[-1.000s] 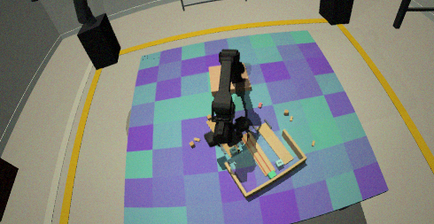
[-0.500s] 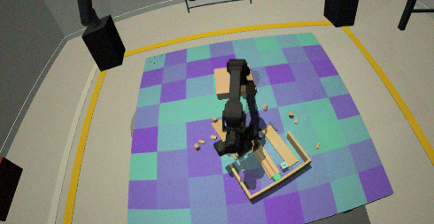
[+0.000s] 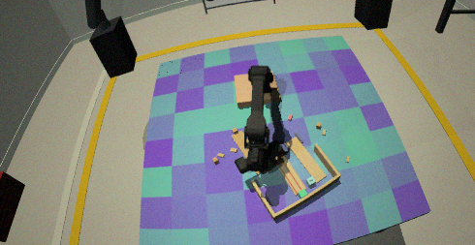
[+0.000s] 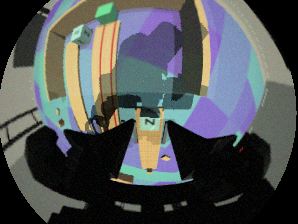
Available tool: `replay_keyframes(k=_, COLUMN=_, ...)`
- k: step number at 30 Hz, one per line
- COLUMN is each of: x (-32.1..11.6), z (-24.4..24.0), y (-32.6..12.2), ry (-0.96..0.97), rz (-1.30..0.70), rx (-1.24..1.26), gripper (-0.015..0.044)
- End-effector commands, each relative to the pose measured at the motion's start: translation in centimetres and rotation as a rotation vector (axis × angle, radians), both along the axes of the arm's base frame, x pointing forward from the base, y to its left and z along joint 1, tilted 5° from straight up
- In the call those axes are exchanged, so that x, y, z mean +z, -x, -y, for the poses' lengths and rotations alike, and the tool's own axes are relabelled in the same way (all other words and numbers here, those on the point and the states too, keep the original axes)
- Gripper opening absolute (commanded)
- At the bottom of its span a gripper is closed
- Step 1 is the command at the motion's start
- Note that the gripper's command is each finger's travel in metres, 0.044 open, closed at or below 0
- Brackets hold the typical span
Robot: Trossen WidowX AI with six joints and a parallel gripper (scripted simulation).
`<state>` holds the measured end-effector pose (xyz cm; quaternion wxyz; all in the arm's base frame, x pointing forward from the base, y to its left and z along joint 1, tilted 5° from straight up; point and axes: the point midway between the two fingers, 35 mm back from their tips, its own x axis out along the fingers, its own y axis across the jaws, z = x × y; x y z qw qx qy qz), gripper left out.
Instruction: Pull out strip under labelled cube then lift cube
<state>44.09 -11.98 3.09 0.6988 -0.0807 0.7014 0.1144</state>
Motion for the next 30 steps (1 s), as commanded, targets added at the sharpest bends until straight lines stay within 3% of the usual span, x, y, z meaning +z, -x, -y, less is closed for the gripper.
replay_keyframes(k=1, x=-0.8, z=-0.1, y=0.0, ry=-0.003, rz=-0.003, rx=-0.005, gripper=0.0250)
replay_keyframes(k=15, x=-2.6, z=-0.2, y=0.1, ry=-0.003, rz=-0.003, rx=-0.005, gripper=0.0250)
replay_keyframes(k=19, x=-2.3, z=-0.2, y=0.1, ry=-0.001, rz=-0.002, rx=0.000, gripper=0.0145)
replay_keyframes(k=25, x=-2.3, z=-0.2, y=0.1, ry=-0.001, rz=-0.002, rx=0.000, gripper=0.0105)
replay_keyframes(k=29, x=-2.1, z=-0.2, y=0.3, ry=-0.001, rz=-0.003, rx=0.000, gripper=0.0000)
replay_keyframes(k=30, x=-1.9, z=-0.3, y=0.6, ry=-0.001, rz=-0.003, rx=0.000, gripper=0.0000)
